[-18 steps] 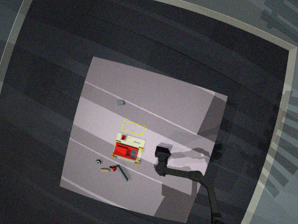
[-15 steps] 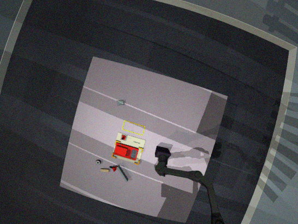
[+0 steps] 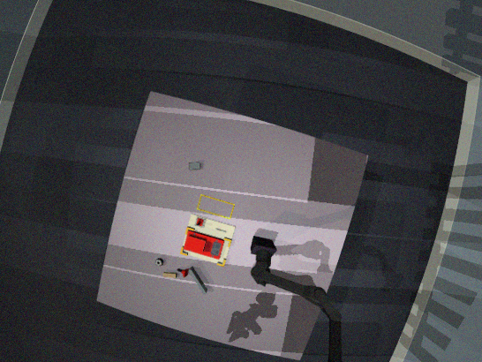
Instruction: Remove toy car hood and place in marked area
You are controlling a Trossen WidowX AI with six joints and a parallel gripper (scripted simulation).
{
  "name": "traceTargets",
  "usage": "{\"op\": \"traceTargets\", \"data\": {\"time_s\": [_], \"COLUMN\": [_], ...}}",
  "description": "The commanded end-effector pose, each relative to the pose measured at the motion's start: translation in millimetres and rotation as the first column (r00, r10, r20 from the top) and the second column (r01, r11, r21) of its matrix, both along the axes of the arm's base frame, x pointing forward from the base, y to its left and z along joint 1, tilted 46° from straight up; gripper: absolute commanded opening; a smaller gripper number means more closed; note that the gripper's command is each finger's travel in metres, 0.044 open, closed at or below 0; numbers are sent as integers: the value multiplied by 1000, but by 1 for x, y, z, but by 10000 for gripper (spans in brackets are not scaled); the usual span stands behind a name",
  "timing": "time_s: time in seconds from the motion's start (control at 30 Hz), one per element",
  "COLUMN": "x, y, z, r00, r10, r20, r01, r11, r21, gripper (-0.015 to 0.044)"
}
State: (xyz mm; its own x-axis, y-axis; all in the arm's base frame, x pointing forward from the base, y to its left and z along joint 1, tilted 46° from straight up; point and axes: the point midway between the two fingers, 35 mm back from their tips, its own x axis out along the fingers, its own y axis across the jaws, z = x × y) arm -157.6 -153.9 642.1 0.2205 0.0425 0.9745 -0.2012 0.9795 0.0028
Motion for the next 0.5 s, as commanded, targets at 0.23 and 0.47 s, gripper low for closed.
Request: {"op": "traceTargets", "data": {"time_s": [0.23,0.47], "x": [89,150], "y": [97,154], "z": [18,13], "r00": [981,945], "r10": [-49,-88], "r20": [-186,-316], "r01": [0,-46], "r11": [967,918], "r21": [-257,-393], "gripper": [440,440]}}
